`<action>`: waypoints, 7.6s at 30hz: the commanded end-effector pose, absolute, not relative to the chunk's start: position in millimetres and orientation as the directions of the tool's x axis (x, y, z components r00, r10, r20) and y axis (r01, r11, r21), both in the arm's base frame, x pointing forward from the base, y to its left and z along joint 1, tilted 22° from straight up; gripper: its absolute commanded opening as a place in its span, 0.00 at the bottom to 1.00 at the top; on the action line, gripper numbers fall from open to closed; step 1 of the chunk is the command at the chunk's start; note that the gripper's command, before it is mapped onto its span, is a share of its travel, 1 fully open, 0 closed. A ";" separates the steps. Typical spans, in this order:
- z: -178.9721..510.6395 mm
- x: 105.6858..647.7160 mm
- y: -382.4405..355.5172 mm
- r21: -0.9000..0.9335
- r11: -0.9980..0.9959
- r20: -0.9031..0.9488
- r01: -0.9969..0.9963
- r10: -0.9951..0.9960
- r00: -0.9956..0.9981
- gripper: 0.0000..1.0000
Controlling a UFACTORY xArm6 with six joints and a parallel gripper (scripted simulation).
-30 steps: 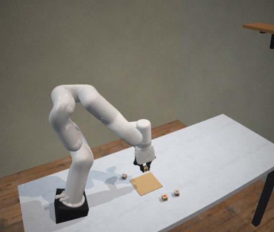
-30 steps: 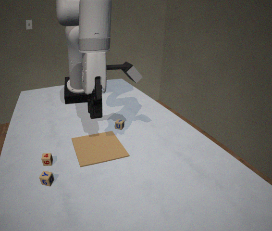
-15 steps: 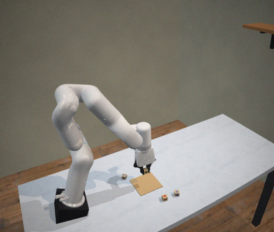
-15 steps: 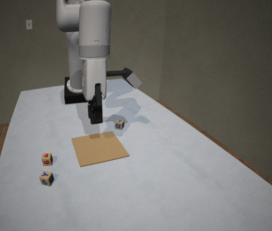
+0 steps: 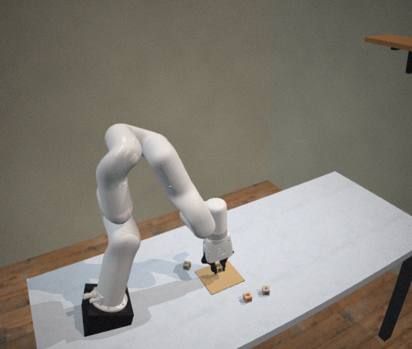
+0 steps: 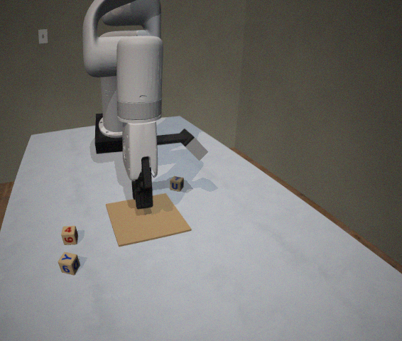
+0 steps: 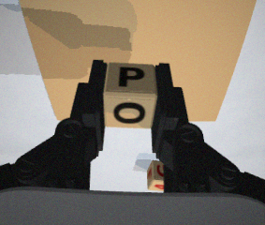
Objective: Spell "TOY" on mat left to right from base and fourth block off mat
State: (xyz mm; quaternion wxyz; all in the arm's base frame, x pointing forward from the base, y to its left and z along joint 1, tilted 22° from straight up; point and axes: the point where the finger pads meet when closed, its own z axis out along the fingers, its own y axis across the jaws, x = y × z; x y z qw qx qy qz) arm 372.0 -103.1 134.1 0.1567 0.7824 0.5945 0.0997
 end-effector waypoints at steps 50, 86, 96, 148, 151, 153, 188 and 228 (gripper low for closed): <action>114.4 383.7 -106.7 0.368 -0.244 -0.032 0.897 0.961 0.274 0.21; 114.5 385.1 -106.0 0.368 -0.244 -0.032 0.897 0.961 0.274 0.21; 112.3 385.9 -106.3 0.368 -0.244 -0.032 0.897 0.961 0.274 0.21; 111.0 386.4 -106.5 0.368 -0.244 -0.032 0.897 0.961 0.274 0.30; 111.0 386.4 -106.5 0.368 -0.244 -0.032 0.897 0.961 0.274 0.34; 111.0 386.4 -106.5 0.368 -0.244 -0.032 0.897 0.961 0.274 0.38; 176.6 362.0 -97.4 0.368 -0.244 -0.032 0.897 0.961 0.274 0.42; 188.4 350.2 -76.9 0.365 -0.333 0.003 0.870 0.934 0.356 1.00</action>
